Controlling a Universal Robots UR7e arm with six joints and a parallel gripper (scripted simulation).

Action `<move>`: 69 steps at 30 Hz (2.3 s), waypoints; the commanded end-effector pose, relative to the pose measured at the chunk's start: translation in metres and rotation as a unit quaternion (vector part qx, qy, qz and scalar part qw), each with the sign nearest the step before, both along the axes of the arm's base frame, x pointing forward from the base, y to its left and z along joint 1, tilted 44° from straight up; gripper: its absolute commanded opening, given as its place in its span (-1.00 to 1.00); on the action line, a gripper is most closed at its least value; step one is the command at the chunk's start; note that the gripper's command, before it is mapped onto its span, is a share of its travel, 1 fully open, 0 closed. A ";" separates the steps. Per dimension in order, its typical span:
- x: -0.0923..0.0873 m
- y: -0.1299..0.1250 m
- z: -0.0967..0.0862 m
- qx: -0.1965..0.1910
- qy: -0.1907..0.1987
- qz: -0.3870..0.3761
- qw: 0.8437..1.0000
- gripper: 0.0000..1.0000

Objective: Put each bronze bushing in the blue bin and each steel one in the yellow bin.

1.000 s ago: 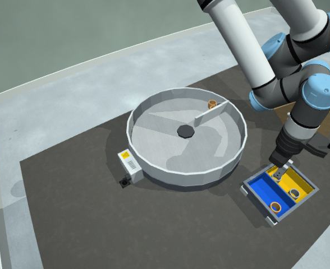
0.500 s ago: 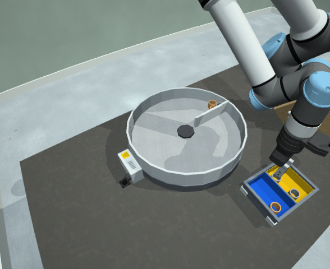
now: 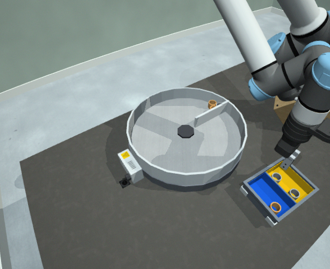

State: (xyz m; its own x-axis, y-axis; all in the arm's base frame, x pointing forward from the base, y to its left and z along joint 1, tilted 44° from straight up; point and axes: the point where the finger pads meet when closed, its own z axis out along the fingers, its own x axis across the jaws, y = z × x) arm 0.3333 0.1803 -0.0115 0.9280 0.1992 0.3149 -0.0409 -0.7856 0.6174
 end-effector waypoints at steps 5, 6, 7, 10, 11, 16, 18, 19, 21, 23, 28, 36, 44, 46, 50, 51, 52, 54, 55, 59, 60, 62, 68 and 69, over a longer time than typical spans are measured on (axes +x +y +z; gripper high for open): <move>-0.013 0.021 0.026 -0.002 0.002 -0.003 1.000 -0.16; -0.013 0.021 0.026 -0.002 0.002 -0.003 1.000 -0.16; -0.016 0.026 0.032 -0.002 0.002 -0.003 1.000 -0.16; -0.025 0.040 0.049 -0.002 0.002 -0.003 1.000 -0.16; -0.028 0.045 0.055 -0.002 0.002 -0.003 1.000 -0.16; -0.028 0.045 0.055 -0.002 0.002 -0.003 1.000 -0.16; -0.028 0.045 0.055 -0.002 0.002 -0.003 1.000 -0.16; -0.028 0.045 0.055 -0.002 0.002 -0.003 1.000 -0.16; -0.028 0.045 0.055 -0.002 0.002 -0.003 1.000 -0.16; -0.028 0.045 0.055 -0.002 0.002 -0.003 1.000 -0.16; -0.027 0.045 0.054 -0.001 0.002 -0.003 1.000 -0.16; -0.027 0.045 0.054 -0.001 0.002 -0.003 1.000 -0.16; -0.027 0.045 0.054 -0.001 0.002 -0.003 1.000 -0.16; -0.027 0.045 0.054 -0.001 0.002 -0.003 1.000 -0.16; -0.027 0.045 0.054 -0.001 0.002 -0.003 1.000 -0.16; -0.027 0.045 0.054 -0.001 0.002 -0.003 1.000 -0.16; -0.027 0.045 0.054 -0.001 0.002 -0.003 1.000 -0.16; -0.027 0.045 0.054 -0.001 0.002 -0.003 1.000 -0.16; -0.027 0.045 0.054 -0.001 0.002 -0.003 1.000 -0.16; -0.027 0.045 0.054 -0.001 0.002 -0.003 1.000 -0.16; -0.027 0.045 0.054 -0.001 0.002 -0.003 1.000 -0.16; -0.027 0.045 0.054 -0.001 0.002 -0.003 1.000 -0.16; -0.027 0.045 0.054 -0.001 0.002 -0.003 1.000 -0.16; -0.027 0.045 0.054 -0.001 0.002 -0.003 1.000 -0.16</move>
State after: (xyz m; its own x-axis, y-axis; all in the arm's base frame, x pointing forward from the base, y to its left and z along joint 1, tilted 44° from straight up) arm 0.3059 0.2248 0.0427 0.9303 0.1948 0.3108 -0.0431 -0.7833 0.6201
